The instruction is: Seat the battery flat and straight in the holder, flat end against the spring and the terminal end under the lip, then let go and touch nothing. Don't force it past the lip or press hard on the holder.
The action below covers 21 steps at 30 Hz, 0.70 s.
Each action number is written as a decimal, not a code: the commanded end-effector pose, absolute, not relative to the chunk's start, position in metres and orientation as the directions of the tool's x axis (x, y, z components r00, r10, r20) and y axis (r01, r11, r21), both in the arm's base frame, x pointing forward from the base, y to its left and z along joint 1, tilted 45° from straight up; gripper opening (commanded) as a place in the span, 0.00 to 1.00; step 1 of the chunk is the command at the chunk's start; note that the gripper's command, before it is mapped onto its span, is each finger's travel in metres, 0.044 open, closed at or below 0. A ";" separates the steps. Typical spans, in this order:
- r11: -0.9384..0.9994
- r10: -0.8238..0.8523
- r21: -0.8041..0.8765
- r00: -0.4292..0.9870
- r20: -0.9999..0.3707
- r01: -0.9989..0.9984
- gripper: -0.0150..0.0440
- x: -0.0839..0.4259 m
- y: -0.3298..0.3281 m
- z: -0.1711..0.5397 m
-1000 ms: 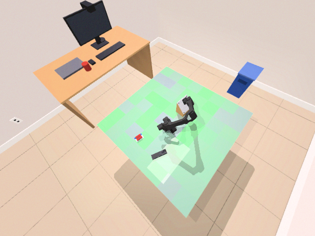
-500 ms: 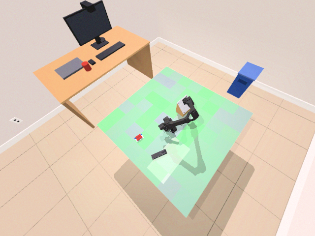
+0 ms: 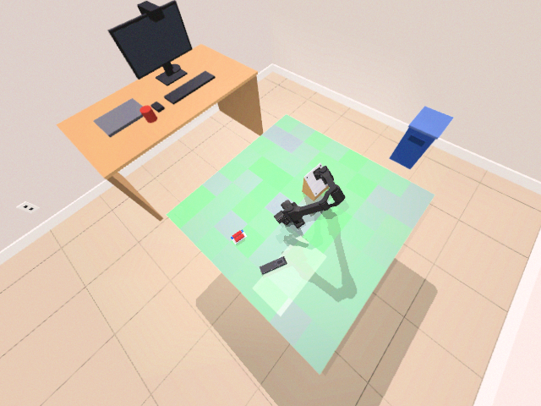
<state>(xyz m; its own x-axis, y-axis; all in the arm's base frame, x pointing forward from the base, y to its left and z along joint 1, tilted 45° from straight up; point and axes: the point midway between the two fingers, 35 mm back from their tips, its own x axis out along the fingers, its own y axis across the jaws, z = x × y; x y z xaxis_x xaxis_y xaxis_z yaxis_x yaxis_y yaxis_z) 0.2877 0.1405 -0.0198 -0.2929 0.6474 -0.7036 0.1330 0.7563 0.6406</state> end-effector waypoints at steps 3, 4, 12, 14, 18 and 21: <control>0.765 0.640 0.632 -0.253 -0.725 0.123 0.40 0.291 0.140 -0.022; 0.765 0.641 0.632 -0.249 -0.726 0.124 0.40 0.290 0.140 -0.022; 0.764 0.643 0.632 -0.214 -0.735 0.128 0.40 0.289 0.141 -0.021; 0.764 0.644 0.632 -0.206 -0.737 0.129 0.40 0.288 0.141 -0.021; 0.764 0.645 0.632 -0.188 -0.740 0.131 0.40 0.288 0.142 -0.021; 0.763 0.647 0.633 -0.175 -0.743 0.133 0.40 0.287 0.142 -0.020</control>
<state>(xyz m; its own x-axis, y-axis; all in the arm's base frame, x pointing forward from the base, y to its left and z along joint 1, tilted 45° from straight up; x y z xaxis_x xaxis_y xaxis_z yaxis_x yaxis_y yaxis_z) 0.2848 0.1423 -0.0207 -0.2014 0.6511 -0.7318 0.1427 0.7586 0.6358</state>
